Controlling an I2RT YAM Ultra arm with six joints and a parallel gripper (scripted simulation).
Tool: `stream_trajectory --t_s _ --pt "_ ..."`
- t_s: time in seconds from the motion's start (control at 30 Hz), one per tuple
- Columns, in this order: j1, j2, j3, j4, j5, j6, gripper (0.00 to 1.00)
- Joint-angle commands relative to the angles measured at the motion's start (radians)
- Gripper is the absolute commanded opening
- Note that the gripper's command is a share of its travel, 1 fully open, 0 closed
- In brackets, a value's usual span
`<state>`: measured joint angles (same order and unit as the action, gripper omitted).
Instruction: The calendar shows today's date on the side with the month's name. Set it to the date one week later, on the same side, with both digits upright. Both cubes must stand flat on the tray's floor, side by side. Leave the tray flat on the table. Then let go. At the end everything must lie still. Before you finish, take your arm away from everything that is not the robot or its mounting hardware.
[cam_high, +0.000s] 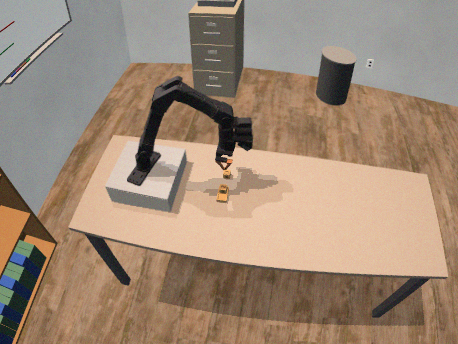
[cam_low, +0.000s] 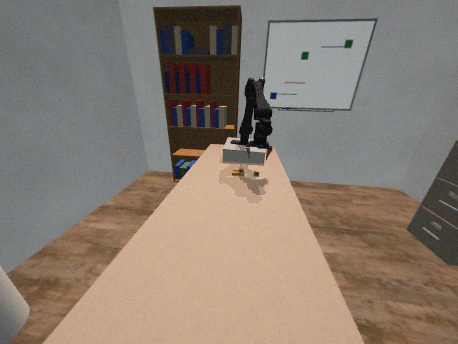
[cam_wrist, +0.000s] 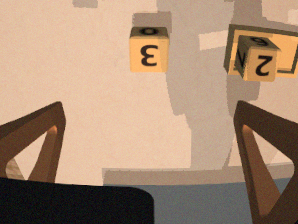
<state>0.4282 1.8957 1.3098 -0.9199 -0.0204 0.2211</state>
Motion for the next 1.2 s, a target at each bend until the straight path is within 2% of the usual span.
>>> stream_trajectory --t_s 0.0,0.17,0.23,0.37,0.6,0.63,0.73,0.83,0.9,1.17 --pt "-0.004 -0.009 0.006 0.001 0.000 -0.028 1.00" --pt "-0.028 -0.011 0.001 0.002 -0.001 -0.198 1.00" --pt "-0.028 -0.011 0.001 0.002 -0.001 -0.198 1.00" --pt "-0.061 -0.014 -0.005 0.004 -0.003 -0.429 1.00" --pt "-0.099 -0.017 -0.012 0.007 -0.006 -0.693 1.00" --pt "-0.100 -0.017 -0.012 0.007 -0.006 -0.695 1.00" --pt "-0.121 -0.019 -0.016 0.008 -0.007 -0.841 1.00" --pt "-0.125 -0.020 -0.016 0.008 -0.008 -0.868 1.00" --pt "-0.144 -0.022 -0.020 0.009 -0.009 -1.004 1.00" --pt "-0.186 -0.025 -0.028 0.012 -0.012 -1.295 1.00"
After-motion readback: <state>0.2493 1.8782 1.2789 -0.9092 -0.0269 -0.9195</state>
